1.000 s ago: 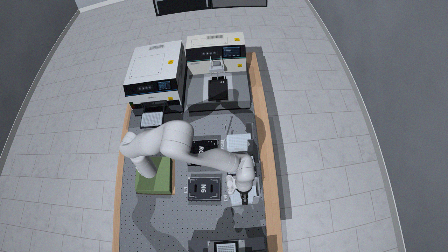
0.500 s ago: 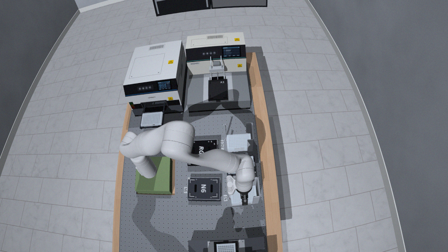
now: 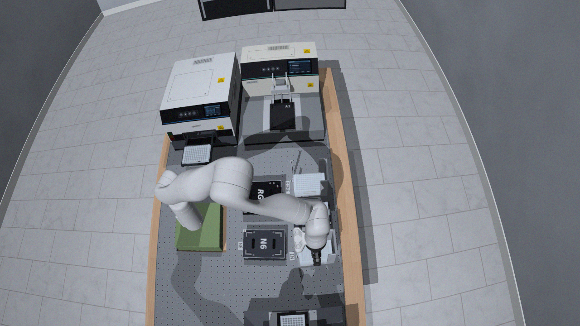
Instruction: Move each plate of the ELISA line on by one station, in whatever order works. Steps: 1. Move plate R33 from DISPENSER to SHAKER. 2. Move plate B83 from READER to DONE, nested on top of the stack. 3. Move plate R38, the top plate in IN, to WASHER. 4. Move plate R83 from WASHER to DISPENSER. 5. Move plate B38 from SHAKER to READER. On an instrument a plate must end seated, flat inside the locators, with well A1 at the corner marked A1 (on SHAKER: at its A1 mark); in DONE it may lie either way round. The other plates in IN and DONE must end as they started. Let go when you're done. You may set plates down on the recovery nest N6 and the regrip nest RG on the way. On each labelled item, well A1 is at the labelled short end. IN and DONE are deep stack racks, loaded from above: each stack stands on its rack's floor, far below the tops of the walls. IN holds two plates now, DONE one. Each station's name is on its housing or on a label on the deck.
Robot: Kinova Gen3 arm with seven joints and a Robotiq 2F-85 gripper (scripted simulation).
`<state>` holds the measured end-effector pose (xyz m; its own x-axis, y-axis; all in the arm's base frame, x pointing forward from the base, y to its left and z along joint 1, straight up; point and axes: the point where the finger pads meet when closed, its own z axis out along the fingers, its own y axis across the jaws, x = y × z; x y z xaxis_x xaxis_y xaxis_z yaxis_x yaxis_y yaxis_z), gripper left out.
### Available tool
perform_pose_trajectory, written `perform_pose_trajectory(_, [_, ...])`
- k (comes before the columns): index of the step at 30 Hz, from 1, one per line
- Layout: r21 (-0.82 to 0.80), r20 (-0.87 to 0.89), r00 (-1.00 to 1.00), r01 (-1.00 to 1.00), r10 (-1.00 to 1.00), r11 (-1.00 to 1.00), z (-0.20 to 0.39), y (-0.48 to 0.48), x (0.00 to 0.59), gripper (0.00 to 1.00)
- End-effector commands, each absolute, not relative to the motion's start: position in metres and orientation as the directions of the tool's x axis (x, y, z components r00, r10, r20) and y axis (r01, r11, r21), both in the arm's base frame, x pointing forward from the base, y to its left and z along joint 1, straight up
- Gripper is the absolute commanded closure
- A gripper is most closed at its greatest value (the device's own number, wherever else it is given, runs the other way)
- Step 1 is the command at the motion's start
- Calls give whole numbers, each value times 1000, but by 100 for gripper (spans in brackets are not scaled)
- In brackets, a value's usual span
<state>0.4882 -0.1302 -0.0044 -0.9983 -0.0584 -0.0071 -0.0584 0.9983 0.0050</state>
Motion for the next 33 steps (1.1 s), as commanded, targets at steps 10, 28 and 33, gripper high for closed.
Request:
perform_pose_trajectory(10, [5, -6, -998, -55, -55, 998, -7, -130, 487, 0])
perform_pose_trajectory(28, [5, -6, -998, -58, -58, 998, -6, -130, 488, 6])
perform_pose_trajectory(33, [5, -6, -998, -58, -58, 998, -6, -130, 488, 6])
